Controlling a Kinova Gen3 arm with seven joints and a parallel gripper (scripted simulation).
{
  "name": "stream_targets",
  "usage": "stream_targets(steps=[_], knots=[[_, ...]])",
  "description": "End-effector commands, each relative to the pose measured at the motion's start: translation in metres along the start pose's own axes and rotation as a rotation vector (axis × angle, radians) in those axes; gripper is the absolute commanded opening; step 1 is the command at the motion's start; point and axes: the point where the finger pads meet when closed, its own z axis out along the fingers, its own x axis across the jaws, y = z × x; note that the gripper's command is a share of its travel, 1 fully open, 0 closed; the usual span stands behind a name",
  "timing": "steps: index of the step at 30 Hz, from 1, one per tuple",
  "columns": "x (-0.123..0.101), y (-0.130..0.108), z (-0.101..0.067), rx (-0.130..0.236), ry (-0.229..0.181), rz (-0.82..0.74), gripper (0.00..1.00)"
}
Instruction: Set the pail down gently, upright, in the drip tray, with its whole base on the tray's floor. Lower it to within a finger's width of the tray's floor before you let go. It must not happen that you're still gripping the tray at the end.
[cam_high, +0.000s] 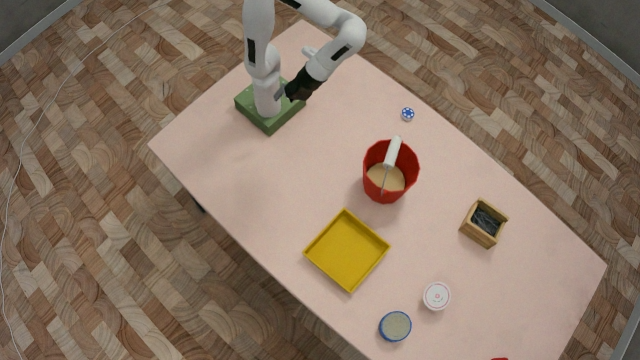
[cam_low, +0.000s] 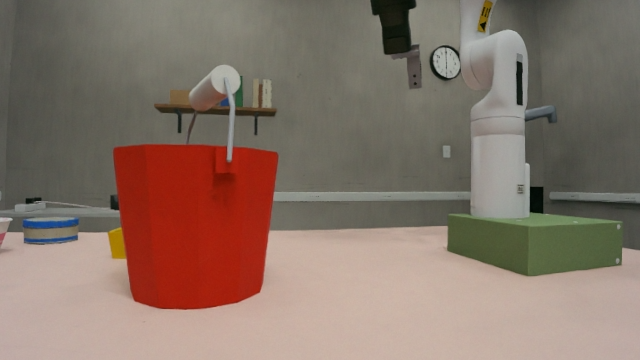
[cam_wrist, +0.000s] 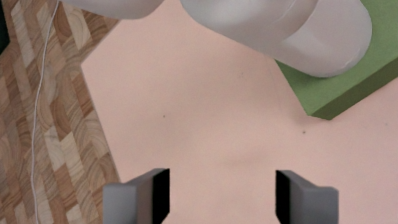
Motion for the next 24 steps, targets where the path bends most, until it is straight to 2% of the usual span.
stream_targets(steps=[1,19,24], knots=[[0.000,0.000,0.000,-0.001,0.000,0.000,1.00],[0.001,0.000,0.000,0.000,0.002,0.001,1.00],[0.018,0.010,-0.010,0.009,0.038,0.039,1.00]])
